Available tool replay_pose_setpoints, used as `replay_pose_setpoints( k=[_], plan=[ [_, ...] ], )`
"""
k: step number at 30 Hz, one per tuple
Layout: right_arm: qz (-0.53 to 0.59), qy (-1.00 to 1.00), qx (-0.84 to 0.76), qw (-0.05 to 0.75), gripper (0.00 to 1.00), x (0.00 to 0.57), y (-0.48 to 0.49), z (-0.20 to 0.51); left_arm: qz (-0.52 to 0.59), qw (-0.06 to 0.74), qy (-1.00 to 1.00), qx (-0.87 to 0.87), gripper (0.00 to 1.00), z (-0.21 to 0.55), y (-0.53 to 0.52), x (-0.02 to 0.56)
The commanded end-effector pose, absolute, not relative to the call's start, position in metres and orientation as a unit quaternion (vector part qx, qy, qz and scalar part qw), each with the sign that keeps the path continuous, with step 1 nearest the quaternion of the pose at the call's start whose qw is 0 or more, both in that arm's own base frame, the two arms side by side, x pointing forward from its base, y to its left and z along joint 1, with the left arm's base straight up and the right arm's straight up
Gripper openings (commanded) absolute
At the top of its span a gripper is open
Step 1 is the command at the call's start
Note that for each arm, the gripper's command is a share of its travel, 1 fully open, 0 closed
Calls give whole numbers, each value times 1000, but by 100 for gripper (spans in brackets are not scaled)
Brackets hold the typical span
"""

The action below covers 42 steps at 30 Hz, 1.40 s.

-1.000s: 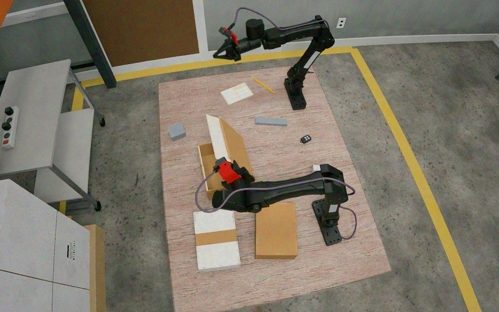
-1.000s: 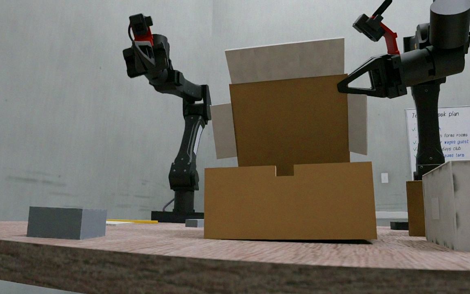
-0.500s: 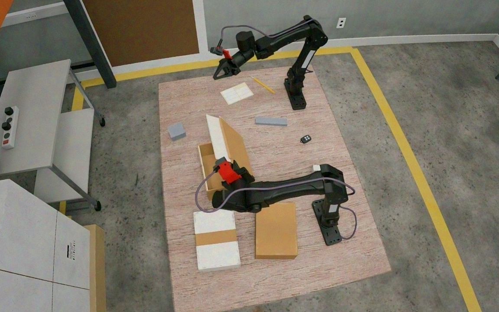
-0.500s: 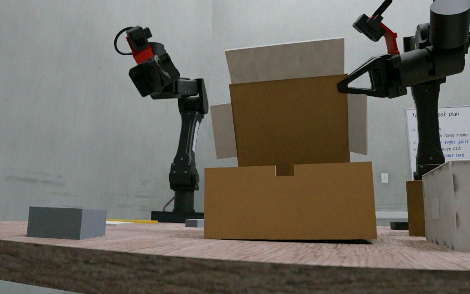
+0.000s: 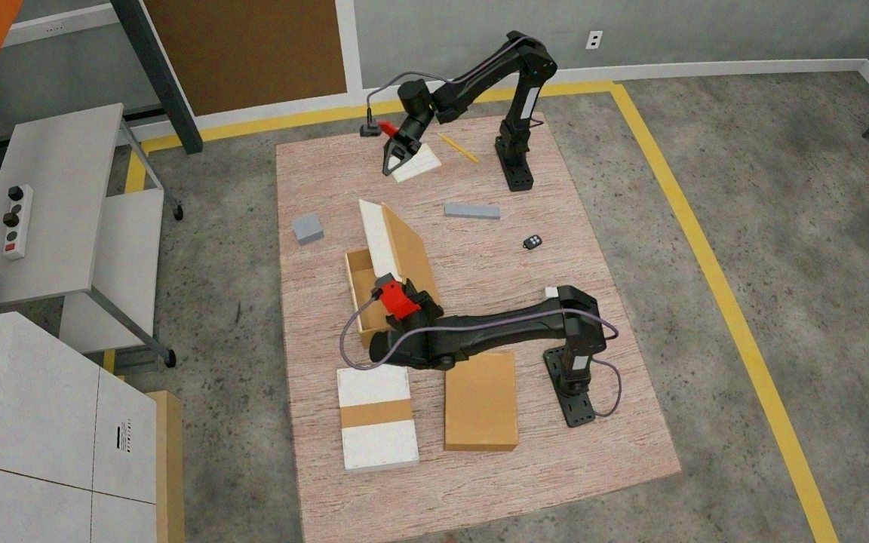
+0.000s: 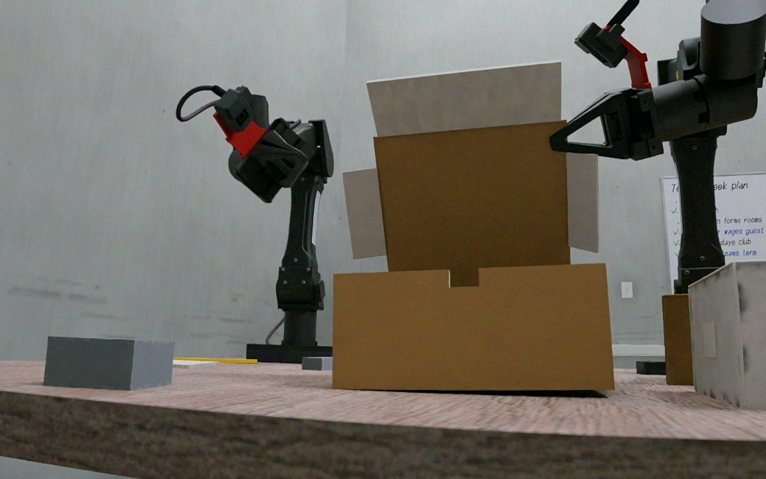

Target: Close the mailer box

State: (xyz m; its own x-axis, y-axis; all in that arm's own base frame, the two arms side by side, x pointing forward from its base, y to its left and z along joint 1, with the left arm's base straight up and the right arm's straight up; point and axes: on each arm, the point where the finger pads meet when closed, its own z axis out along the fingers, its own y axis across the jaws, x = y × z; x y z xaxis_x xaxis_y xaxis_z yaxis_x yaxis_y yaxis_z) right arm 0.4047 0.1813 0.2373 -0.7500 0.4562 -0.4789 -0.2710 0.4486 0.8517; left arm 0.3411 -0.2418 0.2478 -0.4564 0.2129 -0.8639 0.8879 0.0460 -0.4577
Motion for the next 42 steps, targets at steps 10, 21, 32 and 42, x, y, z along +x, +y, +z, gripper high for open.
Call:
replay_pose_setpoints(
  k=[10,21,32,42],
  plan=[
    [636,757,90,120,1,364,232,192,-525,333,655,429,1,260,-236,342],
    [631,762,111,94,1,362,236,171,-525,333,655,429,1,260,-236,342],
    [638,756,89,116,1,369,235,191,-525,333,655,429,1,260,-236,342],
    [636,758,97,108,1,380,243,180,-525,333,655,429,1,260,-236,342]
  ],
)
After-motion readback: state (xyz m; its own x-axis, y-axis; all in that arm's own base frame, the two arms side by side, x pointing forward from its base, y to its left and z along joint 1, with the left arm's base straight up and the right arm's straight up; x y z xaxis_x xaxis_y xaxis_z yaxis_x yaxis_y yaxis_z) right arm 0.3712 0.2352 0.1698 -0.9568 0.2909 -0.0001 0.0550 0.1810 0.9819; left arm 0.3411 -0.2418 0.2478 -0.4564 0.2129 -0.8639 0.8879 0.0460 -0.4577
